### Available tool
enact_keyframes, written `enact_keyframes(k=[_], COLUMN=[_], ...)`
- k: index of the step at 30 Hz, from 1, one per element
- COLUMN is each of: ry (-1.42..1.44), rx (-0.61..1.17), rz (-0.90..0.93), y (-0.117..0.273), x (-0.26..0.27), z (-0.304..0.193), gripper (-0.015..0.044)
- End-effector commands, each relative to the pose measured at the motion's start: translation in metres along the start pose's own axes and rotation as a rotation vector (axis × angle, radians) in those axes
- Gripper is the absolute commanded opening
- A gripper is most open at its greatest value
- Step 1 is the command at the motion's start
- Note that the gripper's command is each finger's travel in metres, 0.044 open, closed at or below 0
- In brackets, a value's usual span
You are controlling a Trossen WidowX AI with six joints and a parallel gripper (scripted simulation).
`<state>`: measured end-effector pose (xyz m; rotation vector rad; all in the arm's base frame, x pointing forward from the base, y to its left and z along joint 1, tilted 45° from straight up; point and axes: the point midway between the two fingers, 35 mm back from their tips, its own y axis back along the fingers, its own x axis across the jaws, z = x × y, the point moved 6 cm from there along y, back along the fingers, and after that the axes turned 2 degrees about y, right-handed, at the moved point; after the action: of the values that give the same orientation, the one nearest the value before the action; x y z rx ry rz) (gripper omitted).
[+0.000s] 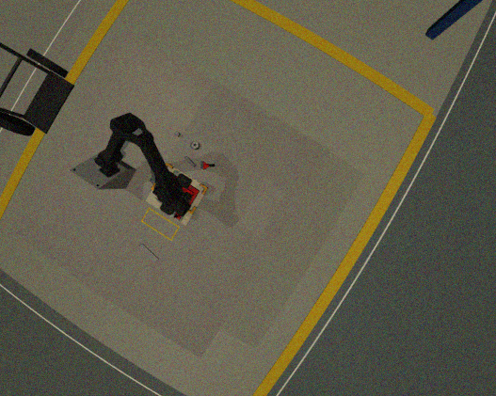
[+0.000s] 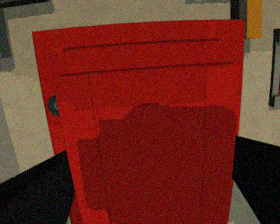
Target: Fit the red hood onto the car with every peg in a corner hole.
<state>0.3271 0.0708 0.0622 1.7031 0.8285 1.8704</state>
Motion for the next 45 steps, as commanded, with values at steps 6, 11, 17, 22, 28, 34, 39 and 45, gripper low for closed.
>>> enact_keyframes(k=[6, 11, 17, 22, 28, 34, 39, 45], ry=[-0.001, 0.0, 0.0, 0.0, 0.0, 0.0, 0.0, 0.0], rx=[0.0, 0.0, 0.0, 0.0, 0.0, -0.001, -0.001, -0.001], rz=[0.0, 0.0, 0.0, 0.0, -0.001, -0.001, -0.001, -0.001], y=[0.0, -0.001, -0.001, -0.001, 0.007, 0.067, 0.07, 0.07], x=[0.0, 0.0, 0.0, 0.0, 0.0, -0.001, -0.001, -0.001], z=[0.0, 0.0, 0.0, 0.0, 0.001, 0.0, 0.0, 0.0], gripper=[0.0, 0.0105, 0.0263, 0.0394, 0.044, 0.044, 0.044, 0.044])
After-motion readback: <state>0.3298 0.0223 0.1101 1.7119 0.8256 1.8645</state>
